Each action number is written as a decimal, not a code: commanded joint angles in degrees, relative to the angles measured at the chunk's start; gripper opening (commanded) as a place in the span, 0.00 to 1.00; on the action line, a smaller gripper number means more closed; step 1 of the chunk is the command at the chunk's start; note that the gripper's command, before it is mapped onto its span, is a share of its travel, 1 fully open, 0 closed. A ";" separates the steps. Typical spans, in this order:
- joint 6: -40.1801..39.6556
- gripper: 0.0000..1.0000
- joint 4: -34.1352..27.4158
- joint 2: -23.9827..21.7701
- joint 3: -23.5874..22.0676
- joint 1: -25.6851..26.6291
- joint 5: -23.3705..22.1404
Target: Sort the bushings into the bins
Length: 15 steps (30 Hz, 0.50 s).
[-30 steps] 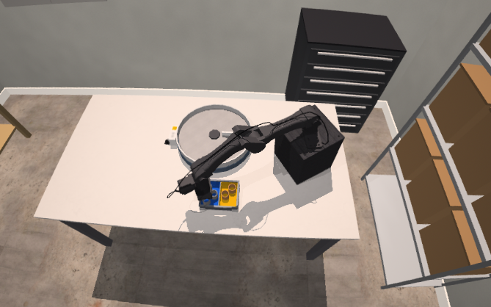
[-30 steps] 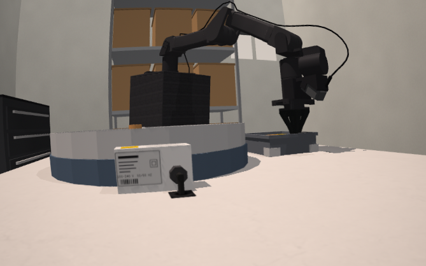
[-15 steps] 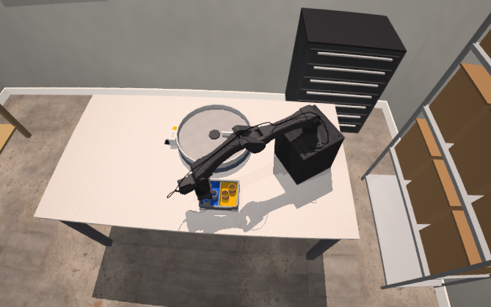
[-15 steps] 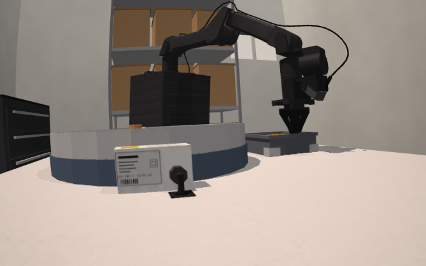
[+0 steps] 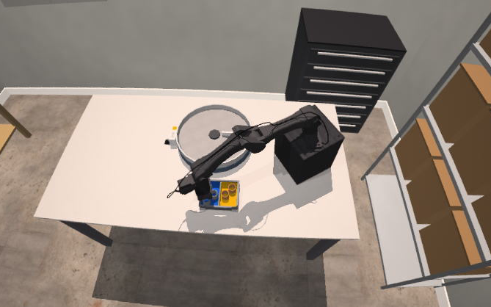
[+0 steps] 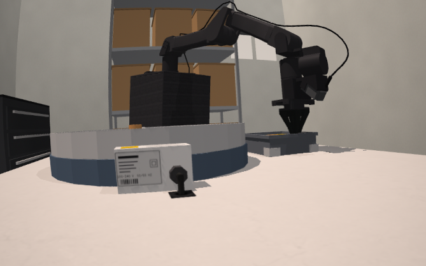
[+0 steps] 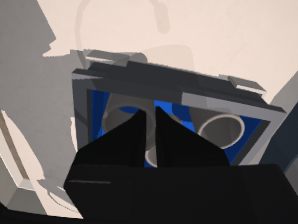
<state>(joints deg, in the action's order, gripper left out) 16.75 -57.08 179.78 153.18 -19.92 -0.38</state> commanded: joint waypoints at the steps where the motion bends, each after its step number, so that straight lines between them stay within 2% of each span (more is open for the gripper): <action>1: -0.26 0.00 0.22 -0.58 0.82 0.39 0.31; 15: -0.31 0.00 1.37 -0.30 -1.14 0.45 0.30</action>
<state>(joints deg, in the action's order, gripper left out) 16.75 -56.55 179.76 152.62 -19.92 -0.38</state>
